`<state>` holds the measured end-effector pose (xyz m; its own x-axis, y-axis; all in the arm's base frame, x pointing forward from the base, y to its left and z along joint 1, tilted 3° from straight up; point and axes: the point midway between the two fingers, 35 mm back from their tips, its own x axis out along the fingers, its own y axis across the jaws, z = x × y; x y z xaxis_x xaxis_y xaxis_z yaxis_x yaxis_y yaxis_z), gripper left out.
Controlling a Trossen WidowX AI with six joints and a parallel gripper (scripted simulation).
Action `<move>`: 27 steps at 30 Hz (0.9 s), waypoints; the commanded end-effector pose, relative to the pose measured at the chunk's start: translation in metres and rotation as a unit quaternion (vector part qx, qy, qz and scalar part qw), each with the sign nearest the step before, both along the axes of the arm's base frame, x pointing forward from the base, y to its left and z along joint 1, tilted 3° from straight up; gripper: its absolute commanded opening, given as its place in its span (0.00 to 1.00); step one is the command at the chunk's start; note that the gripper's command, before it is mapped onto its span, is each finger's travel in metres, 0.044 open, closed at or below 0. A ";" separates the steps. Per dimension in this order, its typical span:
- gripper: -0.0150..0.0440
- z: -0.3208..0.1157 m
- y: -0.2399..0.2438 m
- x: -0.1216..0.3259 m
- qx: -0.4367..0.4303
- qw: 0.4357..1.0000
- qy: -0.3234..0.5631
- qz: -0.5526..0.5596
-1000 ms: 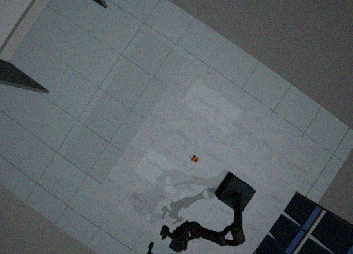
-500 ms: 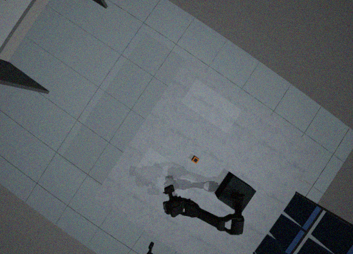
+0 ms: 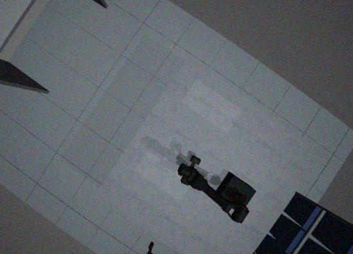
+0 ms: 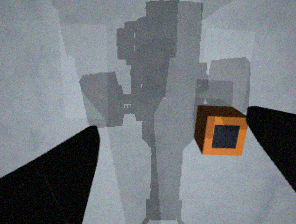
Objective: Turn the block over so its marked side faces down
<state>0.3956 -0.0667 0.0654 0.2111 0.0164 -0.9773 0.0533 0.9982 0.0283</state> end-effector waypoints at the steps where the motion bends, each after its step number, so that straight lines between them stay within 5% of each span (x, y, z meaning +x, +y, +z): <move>1: 1.00 0.004 -0.048 -0.041 -0.013 0.995 0.066 -0.075; 27: 1.00 -0.057 -0.052 -0.035 -0.014 0.994 0.069 -0.078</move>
<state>0.3607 -0.1179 0.0148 0.0754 -0.0295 -0.9967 0.2040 0.9789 -0.0135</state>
